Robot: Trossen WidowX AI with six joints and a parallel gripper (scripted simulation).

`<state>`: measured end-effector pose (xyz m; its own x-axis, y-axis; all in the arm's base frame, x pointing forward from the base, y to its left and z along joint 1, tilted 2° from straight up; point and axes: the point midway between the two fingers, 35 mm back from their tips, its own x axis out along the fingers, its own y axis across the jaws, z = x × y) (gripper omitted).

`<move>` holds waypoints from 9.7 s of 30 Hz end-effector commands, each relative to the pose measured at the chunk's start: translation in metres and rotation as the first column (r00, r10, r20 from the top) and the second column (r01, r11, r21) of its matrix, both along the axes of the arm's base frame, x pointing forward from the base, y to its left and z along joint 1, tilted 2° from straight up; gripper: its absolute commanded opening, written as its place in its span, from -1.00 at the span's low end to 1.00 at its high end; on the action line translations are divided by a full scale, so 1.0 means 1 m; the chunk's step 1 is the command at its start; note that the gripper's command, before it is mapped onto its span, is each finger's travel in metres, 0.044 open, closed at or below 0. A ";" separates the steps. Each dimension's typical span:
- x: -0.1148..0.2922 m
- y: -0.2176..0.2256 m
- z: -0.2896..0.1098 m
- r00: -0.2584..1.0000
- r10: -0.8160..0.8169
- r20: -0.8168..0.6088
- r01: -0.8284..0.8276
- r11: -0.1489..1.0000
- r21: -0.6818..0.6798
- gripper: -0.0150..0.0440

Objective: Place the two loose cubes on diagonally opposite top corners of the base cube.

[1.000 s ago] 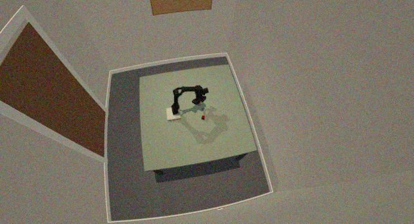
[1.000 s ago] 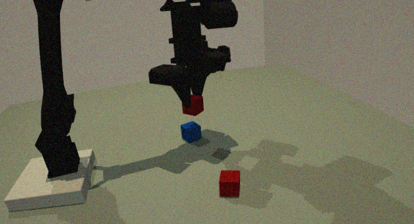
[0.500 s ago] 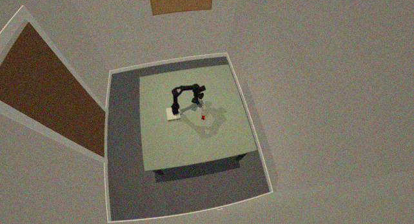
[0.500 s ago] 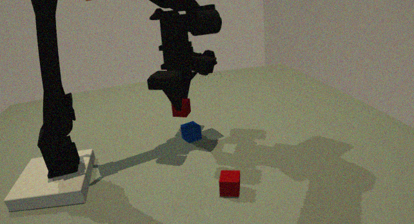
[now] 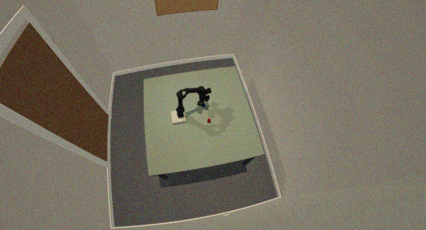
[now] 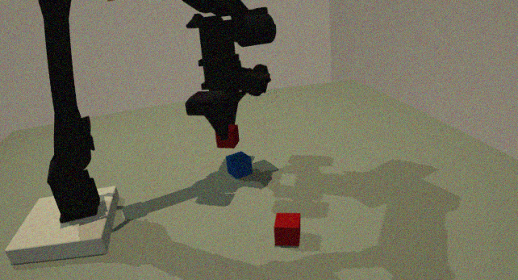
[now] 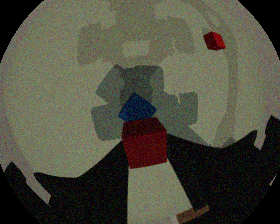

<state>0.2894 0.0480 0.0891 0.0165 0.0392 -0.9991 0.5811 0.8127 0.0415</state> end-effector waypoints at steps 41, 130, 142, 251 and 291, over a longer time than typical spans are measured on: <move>-0.001 0.002 -0.023 1.000 0.005 -0.007 -0.005 1.000 0.003 0.20; 0.008 -0.224 -0.035 -0.081 0.997 0.008 -0.996 -0.080 -0.050 0.41; 0.009 -0.224 -0.052 -0.081 0.997 0.008 -0.996 -0.080 -0.050 0.41; 0.036 -0.069 0.039 0.918 0.398 0.009 -0.398 0.918 -0.012 -0.14; 0.027 -0.020 0.007 1.000 0.007 -0.005 -0.007 1.000 0.001 -0.14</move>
<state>0.3165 0.0270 0.0967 0.0107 0.0366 -0.9993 0.5712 0.8200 0.0362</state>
